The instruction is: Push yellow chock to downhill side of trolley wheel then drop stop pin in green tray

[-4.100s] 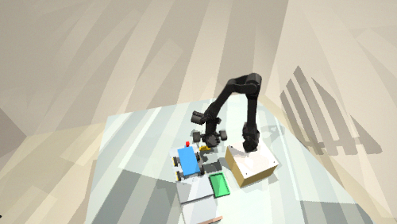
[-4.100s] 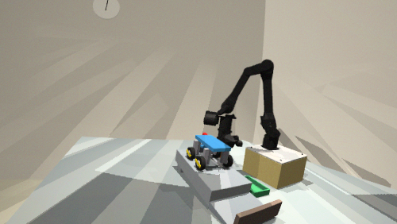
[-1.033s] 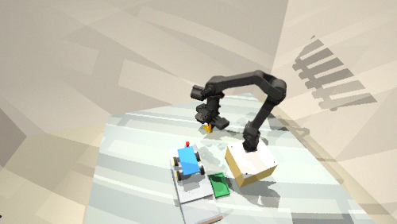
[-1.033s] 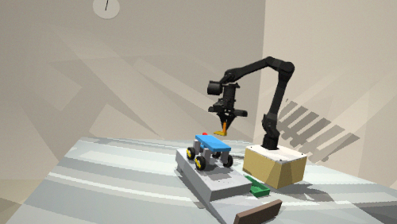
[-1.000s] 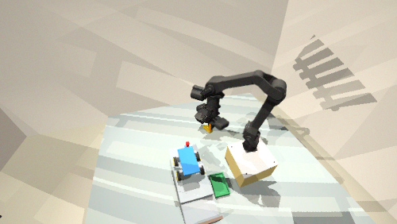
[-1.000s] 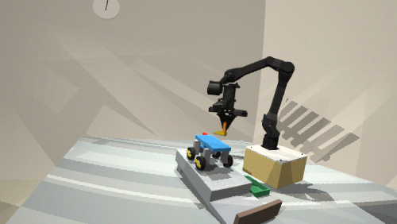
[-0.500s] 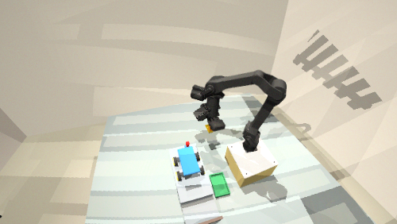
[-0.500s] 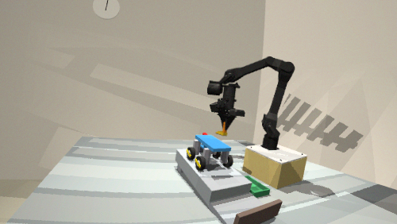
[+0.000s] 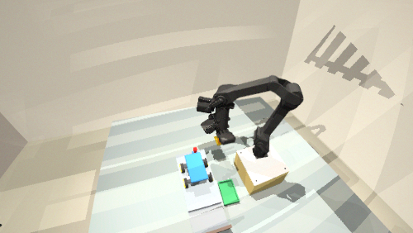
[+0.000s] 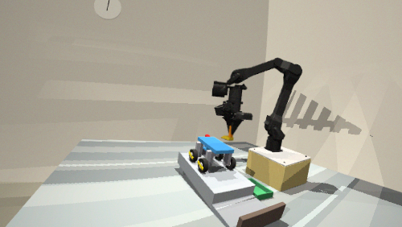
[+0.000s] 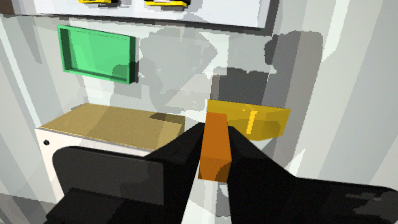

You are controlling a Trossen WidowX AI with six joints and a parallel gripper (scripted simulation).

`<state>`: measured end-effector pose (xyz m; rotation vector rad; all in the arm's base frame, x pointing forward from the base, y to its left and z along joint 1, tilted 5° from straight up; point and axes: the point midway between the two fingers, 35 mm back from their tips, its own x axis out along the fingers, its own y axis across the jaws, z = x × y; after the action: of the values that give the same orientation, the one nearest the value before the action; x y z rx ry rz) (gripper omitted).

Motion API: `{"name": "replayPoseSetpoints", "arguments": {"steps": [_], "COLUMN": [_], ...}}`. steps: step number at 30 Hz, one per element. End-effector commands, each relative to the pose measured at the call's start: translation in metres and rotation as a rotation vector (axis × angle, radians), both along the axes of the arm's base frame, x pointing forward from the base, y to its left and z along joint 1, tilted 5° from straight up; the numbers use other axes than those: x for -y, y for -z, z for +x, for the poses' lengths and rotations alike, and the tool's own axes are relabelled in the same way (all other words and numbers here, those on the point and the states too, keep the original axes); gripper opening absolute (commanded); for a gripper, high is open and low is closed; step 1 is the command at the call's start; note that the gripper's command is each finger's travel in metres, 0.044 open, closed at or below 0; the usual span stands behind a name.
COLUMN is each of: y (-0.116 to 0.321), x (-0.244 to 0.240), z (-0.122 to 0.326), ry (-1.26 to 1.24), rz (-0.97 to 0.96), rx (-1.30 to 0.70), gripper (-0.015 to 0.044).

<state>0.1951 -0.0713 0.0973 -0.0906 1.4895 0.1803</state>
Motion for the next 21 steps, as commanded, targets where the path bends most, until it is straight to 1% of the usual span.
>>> {"name": "replayPoseSetpoints", "arguments": {"steps": [1,21], "y": [-0.001,0.001], "x": [-0.014,-0.077], "z": [0.001,0.006], "ry": [0.003,0.003], "rz": [-0.006,0.001], "rx": [0.007,0.008], "gripper": [0.0,0.0]}}
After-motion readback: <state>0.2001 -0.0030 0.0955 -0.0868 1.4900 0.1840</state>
